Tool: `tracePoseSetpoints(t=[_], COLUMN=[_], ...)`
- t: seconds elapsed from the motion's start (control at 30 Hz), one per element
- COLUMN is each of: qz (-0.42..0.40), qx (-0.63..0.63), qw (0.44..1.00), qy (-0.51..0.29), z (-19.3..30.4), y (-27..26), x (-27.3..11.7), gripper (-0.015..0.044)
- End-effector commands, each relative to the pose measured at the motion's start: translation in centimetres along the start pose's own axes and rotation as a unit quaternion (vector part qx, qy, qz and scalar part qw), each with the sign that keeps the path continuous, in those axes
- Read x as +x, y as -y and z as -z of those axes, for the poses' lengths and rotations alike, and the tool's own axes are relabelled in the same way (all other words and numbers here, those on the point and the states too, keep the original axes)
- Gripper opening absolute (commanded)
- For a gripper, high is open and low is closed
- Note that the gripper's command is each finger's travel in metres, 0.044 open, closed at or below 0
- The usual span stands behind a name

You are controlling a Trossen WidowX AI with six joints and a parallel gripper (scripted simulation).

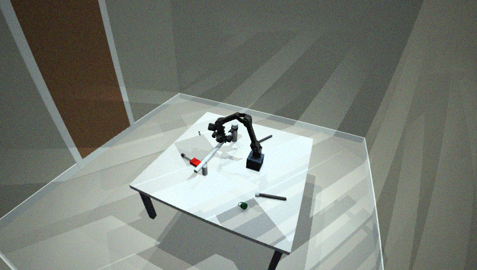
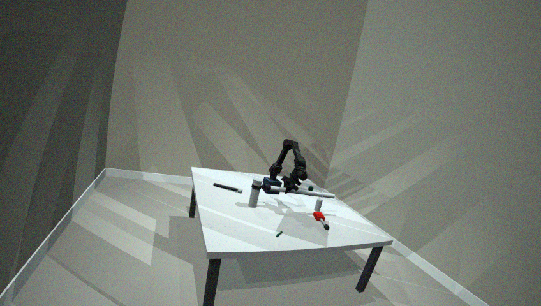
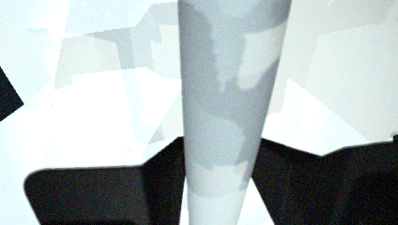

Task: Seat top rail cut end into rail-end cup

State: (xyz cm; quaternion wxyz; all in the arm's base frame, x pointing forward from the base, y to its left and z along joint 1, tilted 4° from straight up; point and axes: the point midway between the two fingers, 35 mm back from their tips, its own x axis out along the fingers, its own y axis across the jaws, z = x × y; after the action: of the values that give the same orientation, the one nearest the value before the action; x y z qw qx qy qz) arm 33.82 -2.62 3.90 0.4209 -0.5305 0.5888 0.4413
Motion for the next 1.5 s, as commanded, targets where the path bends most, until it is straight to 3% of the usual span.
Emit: tracePoseSetpoints(t=[0.0,1.47], qz=[0.002,-0.003], qx=[0.0,-0.005], qw=[1.0,1.0], qy=[-0.003,0.013], z=[0.4,0.1], y=[0.1,0.0], x=[-0.1,-0.1], gripper=[0.0,0.0])
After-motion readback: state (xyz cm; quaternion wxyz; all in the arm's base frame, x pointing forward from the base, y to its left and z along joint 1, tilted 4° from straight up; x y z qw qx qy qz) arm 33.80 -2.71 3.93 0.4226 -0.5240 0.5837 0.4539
